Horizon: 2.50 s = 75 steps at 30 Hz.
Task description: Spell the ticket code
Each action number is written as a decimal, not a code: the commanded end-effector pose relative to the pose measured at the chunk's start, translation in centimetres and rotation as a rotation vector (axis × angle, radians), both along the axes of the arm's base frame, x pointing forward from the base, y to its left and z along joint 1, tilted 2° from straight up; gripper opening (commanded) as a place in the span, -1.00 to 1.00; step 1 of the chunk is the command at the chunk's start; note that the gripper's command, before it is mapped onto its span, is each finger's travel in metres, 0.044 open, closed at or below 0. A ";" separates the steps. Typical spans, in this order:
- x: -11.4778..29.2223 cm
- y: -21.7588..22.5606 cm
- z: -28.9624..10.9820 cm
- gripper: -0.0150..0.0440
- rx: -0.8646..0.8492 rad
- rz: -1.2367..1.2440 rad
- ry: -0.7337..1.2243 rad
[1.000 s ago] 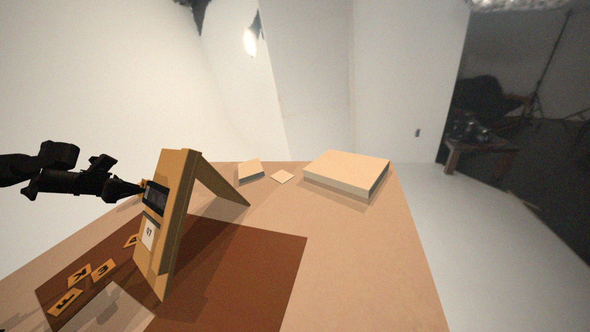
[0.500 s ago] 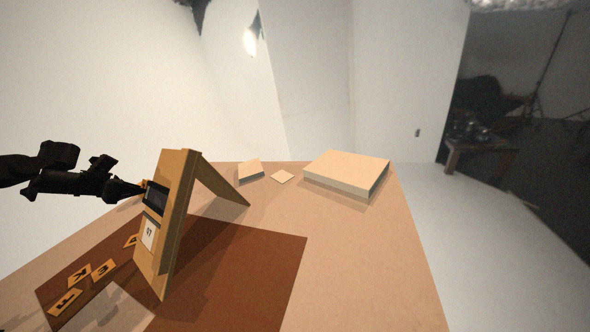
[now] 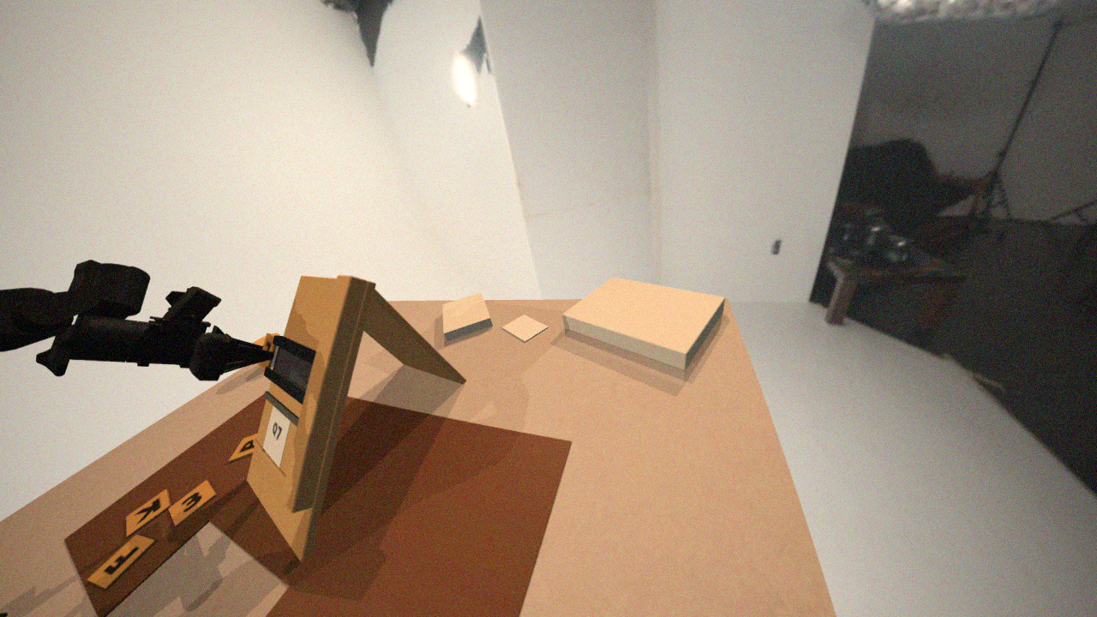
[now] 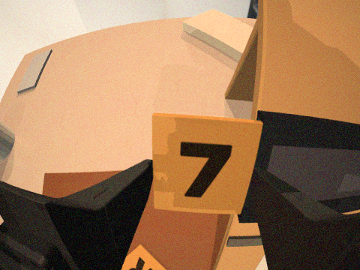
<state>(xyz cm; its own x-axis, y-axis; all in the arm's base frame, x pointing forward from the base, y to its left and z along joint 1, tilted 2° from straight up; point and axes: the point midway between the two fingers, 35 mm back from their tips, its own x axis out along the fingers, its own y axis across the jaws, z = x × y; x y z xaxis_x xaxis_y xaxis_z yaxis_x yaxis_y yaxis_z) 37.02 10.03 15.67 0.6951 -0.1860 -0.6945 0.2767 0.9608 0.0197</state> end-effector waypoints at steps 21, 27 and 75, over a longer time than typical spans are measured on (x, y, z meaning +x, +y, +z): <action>-0.4 -1.2 -0.2 -0.49 -0.003 0.005 0.003; -0.5 -1.5 -0.2 -0.49 -0.004 0.005 0.003; -1.1 -3.8 -0.3 -0.49 -0.006 0.005 0.004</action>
<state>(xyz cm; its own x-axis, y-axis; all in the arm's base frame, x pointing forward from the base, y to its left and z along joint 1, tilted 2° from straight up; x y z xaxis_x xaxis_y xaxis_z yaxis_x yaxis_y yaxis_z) 36.02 6.39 15.50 0.6943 -0.1883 -0.6946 0.2768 0.9608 0.0162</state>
